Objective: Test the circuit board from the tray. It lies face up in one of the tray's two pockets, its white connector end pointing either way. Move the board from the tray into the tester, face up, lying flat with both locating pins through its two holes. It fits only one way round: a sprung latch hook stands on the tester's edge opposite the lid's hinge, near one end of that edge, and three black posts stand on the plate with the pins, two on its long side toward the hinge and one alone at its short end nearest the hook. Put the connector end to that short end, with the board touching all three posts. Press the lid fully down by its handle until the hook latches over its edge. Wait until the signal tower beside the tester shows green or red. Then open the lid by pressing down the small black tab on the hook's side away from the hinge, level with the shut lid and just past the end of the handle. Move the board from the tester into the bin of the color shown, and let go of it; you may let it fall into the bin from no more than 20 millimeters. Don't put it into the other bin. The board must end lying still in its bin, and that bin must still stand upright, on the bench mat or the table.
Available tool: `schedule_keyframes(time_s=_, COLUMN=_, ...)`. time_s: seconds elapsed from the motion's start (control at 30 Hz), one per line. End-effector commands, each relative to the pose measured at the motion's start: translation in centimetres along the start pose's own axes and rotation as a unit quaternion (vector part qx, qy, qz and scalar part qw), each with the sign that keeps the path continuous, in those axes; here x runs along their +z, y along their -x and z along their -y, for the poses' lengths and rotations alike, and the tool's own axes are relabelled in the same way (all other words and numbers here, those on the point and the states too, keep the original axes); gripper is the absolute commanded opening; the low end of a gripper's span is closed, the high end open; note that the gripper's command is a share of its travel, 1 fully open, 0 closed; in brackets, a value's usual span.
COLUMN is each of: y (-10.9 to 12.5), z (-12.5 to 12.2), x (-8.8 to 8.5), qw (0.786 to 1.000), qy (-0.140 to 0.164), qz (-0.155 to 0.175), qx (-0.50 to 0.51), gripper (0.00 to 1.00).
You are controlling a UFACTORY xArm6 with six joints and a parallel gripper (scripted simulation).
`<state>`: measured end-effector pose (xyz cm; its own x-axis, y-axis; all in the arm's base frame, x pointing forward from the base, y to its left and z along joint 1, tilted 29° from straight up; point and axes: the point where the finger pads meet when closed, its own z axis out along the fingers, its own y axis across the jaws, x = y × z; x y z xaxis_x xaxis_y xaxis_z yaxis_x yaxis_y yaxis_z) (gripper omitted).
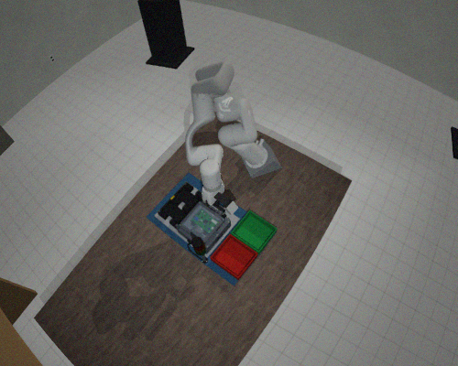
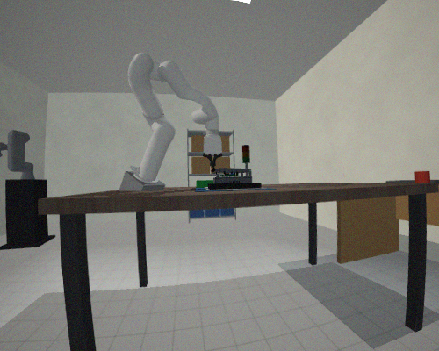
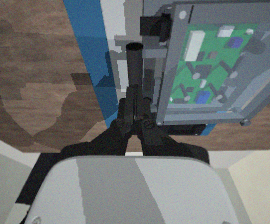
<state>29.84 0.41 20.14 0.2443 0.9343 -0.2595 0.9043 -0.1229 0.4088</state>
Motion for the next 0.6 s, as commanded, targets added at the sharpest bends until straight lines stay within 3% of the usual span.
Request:
schedule_keyframes(time_s=0.0, y=-0.03, z=-0.13, x=0.07, qw=1.000, qy=0.001, qz=-0.001, qx=0.000, gripper=0.00)
schedule_keyframes(time_s=0.57, y=-0.04, z=-0.14, x=0.25, qw=1.000, qy=0.001, qz=-0.001, qx=0.000, gripper=0.00)
